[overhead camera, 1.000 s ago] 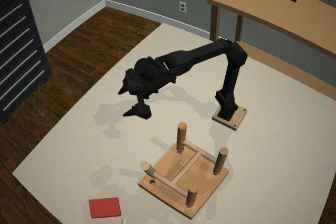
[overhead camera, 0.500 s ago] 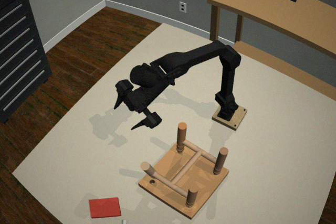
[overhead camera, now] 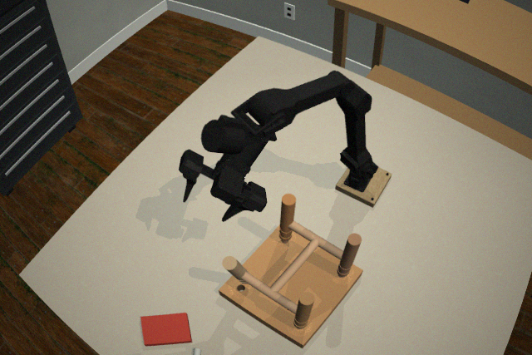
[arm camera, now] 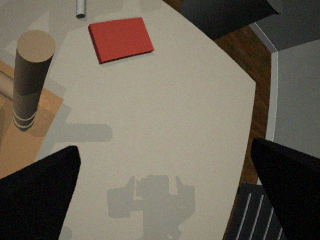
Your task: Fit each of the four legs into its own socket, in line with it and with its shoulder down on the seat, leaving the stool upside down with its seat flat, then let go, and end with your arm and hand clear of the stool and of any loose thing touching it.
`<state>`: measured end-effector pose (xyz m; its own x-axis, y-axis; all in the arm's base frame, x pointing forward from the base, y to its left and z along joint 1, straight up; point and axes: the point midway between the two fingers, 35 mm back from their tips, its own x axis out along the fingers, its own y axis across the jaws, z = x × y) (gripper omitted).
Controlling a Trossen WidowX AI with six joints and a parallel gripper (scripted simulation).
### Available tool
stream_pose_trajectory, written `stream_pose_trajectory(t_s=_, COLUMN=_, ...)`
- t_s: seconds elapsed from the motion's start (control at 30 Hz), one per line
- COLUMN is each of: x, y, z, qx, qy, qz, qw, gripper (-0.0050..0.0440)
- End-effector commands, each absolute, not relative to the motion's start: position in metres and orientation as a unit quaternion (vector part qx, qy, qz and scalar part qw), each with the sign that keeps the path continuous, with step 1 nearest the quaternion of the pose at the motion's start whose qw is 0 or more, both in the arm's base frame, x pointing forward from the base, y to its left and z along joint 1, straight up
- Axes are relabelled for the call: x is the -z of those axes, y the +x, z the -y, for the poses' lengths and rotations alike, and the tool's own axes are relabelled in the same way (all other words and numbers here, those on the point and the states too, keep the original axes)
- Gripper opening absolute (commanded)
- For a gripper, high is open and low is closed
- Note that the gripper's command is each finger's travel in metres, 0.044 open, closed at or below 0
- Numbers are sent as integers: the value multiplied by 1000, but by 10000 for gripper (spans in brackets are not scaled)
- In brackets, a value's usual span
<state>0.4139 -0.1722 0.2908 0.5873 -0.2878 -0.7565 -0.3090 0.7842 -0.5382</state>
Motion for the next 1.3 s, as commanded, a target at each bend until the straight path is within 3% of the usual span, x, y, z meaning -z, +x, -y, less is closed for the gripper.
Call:
stream_pose_trajectory(t_s=0.0, x=-291, y=426, z=158, qx=-66, qy=-382, qz=-452, qw=804, gripper=440)
stream_pose_trajectory(t_s=0.63, x=-289, y=450, z=93, qx=-306, qy=-576, qz=-388, qw=651, gripper=440)
stream_pose_trajectory(t_s=1.27, x=-273, y=451, z=90, qx=-323, qy=-593, qz=-386, qw=629, gripper=440)
